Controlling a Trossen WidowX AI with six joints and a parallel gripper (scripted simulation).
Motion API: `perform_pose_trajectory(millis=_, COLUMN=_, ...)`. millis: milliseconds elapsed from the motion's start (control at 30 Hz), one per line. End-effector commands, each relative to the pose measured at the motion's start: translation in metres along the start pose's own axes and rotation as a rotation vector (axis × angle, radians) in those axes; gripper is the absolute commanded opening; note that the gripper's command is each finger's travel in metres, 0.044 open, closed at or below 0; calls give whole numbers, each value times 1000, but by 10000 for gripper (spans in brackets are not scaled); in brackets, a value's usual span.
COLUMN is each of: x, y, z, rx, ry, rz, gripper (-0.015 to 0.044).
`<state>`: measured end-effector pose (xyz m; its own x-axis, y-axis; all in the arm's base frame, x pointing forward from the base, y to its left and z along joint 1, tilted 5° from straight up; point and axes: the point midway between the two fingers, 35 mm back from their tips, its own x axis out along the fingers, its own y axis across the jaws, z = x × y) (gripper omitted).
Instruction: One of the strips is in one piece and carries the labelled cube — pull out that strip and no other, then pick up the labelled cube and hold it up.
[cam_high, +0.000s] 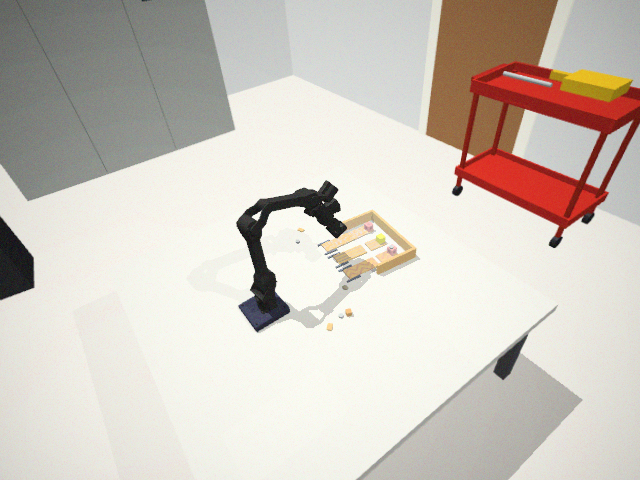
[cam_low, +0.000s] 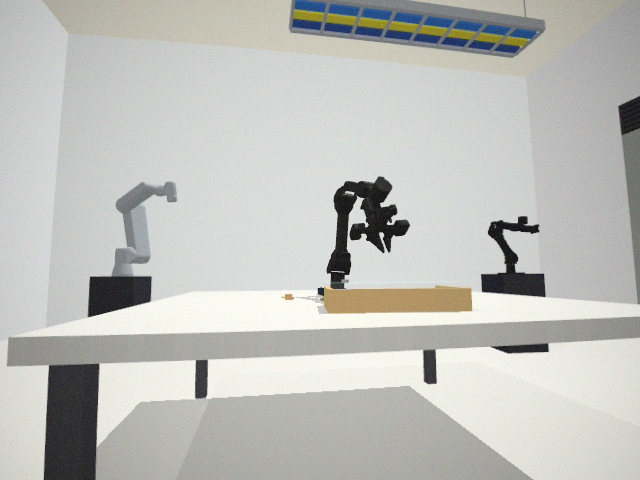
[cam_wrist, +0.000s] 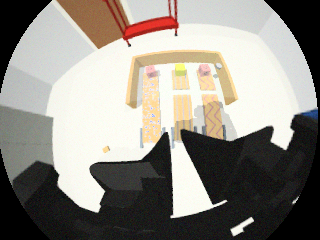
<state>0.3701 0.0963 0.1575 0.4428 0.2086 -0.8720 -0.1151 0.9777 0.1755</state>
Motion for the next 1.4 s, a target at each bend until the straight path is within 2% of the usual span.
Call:
perform_pose_trajectory(millis=0, x=33, y=25, z=-2, rx=47, ry=211, rz=-31, gripper=0)
perform_pose_trajectory(millis=267, x=75, y=56, z=-16, rx=89, ry=470, rz=-115, gripper=0)
perform_pose_trajectory(millis=633, x=79, y=58, z=-14, rx=89, ry=475, rz=-117, gripper=0)
perform_pose_trajectory(millis=1367, x=112, y=55, z=-28, rx=89, ry=474, rz=-117, gripper=0)
